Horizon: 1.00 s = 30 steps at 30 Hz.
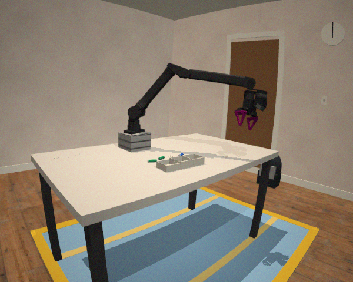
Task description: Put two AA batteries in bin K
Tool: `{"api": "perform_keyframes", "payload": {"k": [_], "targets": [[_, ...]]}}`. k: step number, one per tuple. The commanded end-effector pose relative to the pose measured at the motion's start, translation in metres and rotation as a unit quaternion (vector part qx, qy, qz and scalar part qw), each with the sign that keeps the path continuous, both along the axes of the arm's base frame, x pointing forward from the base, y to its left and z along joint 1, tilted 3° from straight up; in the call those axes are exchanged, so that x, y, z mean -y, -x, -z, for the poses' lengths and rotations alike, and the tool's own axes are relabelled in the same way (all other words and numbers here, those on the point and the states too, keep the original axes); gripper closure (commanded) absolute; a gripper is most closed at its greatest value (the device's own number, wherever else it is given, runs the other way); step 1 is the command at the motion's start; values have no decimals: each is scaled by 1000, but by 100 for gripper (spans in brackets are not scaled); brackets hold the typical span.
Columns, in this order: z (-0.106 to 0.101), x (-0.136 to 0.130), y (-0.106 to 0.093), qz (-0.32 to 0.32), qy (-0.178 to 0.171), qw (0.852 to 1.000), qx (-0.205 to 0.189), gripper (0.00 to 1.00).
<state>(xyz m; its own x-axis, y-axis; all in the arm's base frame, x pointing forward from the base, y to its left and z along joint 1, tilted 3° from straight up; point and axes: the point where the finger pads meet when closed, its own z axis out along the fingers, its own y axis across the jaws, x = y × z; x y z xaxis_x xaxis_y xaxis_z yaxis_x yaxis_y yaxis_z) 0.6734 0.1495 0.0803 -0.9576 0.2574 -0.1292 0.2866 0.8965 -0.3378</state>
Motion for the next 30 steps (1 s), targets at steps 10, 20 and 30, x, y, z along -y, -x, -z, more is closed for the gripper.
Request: {"api": "perform_keyframes", "payload": {"k": [10, 20, 30], "targets": [[-8, -1, -2, 0, -2, 1000, 7, 0], [0, 0, 0, 0, 0, 1000, 0, 92], [0, 0, 0, 0, 0, 1000, 0, 92]]}}
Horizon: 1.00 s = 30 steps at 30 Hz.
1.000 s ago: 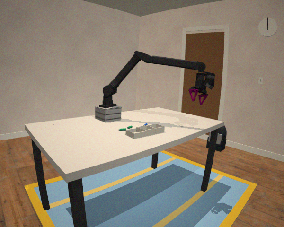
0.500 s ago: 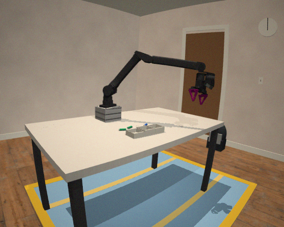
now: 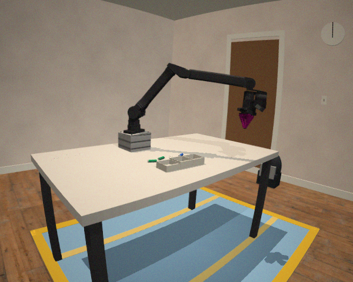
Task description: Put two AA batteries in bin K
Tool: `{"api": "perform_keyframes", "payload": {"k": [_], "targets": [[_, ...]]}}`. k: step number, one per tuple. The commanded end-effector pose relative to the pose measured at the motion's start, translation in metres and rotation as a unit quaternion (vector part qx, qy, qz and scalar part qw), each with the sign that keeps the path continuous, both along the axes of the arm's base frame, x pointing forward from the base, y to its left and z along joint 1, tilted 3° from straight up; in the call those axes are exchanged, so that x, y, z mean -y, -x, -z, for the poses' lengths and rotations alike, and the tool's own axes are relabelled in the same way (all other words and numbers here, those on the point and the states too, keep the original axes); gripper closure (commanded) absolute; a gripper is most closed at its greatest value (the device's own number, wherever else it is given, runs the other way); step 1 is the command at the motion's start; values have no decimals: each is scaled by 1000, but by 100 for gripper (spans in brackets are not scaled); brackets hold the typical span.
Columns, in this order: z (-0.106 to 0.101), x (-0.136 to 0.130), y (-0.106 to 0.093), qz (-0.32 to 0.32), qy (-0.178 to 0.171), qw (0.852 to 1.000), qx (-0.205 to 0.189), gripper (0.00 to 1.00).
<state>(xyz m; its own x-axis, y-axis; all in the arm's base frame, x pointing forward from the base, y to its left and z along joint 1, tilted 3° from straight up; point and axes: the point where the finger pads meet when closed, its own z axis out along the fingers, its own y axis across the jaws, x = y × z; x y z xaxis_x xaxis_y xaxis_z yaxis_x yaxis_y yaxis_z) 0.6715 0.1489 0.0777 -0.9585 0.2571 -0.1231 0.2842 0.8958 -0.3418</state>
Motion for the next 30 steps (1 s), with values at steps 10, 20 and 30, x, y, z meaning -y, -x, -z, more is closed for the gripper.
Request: {"api": "perform_keyframes", "payload": {"k": [10, 20, 30], "targets": [[-3, -1, -2, 0, -1, 1000, 4, 92], [-3, -1, -2, 0, -1, 1000, 4, 92], [-58, 45, 19, -5, -39, 999, 21, 92]]}}
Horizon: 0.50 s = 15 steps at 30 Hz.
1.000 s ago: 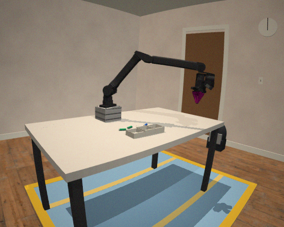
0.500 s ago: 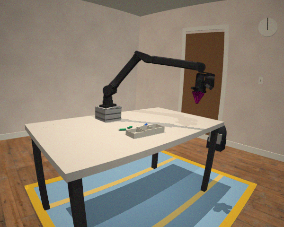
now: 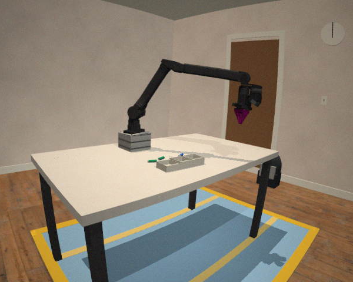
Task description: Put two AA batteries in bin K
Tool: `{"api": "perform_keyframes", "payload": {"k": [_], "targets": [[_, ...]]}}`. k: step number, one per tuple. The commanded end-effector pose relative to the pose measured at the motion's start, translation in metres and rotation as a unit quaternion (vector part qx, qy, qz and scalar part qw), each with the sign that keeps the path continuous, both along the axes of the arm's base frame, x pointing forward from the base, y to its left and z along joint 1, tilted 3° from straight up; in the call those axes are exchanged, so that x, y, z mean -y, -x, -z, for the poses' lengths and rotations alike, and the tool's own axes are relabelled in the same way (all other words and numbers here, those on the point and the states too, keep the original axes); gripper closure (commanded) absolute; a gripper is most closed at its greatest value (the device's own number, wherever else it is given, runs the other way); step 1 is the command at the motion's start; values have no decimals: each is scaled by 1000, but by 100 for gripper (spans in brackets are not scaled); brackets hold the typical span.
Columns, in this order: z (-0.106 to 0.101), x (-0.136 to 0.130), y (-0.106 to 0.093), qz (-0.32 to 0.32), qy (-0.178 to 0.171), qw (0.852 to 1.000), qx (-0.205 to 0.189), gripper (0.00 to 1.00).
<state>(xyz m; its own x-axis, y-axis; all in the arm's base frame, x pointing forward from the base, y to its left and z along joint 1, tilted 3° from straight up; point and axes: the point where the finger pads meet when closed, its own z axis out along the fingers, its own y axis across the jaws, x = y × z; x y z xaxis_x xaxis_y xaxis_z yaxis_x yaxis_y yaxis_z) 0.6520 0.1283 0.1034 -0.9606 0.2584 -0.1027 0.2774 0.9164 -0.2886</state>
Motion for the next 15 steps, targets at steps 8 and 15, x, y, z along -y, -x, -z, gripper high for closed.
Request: {"api": "perform_keyframes", "payload": {"k": [8, 15], "targets": [[-33, 48, 18, -4, -17, 1000, 13, 92], [-5, 52, 24, -6, -23, 1000, -13, 92]]}}
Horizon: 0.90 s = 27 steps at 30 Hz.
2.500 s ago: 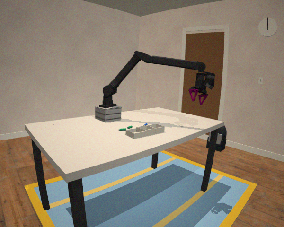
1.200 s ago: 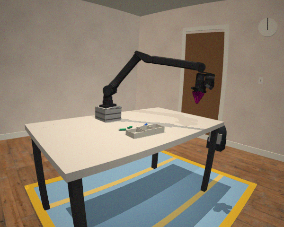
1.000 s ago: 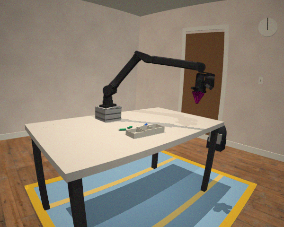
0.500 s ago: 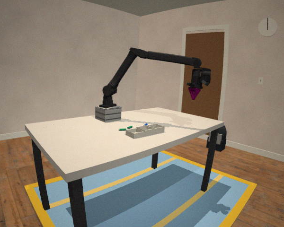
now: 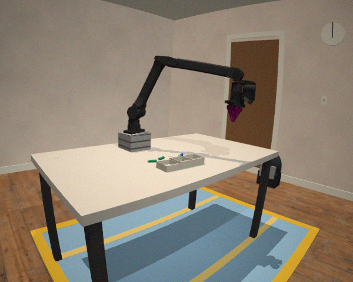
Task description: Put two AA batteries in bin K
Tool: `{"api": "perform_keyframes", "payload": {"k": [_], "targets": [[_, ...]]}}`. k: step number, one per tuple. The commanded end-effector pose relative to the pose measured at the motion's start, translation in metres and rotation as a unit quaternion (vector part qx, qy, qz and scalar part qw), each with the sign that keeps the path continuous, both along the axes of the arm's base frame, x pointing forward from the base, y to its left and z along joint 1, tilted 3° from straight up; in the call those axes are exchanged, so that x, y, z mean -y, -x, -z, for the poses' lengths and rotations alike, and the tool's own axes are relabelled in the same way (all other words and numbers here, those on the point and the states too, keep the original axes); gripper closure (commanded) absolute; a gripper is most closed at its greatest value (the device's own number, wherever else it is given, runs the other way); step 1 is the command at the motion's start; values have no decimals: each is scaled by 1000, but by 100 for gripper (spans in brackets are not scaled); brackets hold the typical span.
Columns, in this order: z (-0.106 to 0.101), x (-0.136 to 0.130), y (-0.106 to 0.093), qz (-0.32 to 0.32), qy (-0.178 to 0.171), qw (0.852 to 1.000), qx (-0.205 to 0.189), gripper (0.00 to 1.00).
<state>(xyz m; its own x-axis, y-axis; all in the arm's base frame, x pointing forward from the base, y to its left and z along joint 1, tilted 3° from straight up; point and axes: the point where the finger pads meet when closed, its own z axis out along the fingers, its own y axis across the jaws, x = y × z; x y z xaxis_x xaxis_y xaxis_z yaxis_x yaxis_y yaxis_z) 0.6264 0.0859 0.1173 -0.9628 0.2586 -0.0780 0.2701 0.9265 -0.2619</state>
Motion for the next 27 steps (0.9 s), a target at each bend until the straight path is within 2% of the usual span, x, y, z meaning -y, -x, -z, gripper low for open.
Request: {"api": "perform_keyframes", "payload": {"k": [1, 5, 6, 7, 8, 10, 11, 19, 20, 25, 27], "targets": [[-22, 15, 3, -5, -10, 1000, 19, 92], [-26, 24, 11, -5, -9, 1000, 19, 92], [-49, 21, -6, -5, -14, 999, 49, 92], [-27, 30, 17, -8, -20, 1000, 14, 92], [-29, 35, 23, -8, -20, 1000, 14, 92], [-29, 35, 23, -8, -20, 1000, 14, 92], [-29, 40, 30, -11, -30, 999, 10, 92], [-34, 76, 77, -15, -38, 999, 5, 92], [-34, 80, 85, -18, -48, 999, 2, 92], [-33, 100, 121, -22, -58, 998, -1, 92], [-33, 100, 121, -22, -58, 998, -1, 92]]}}
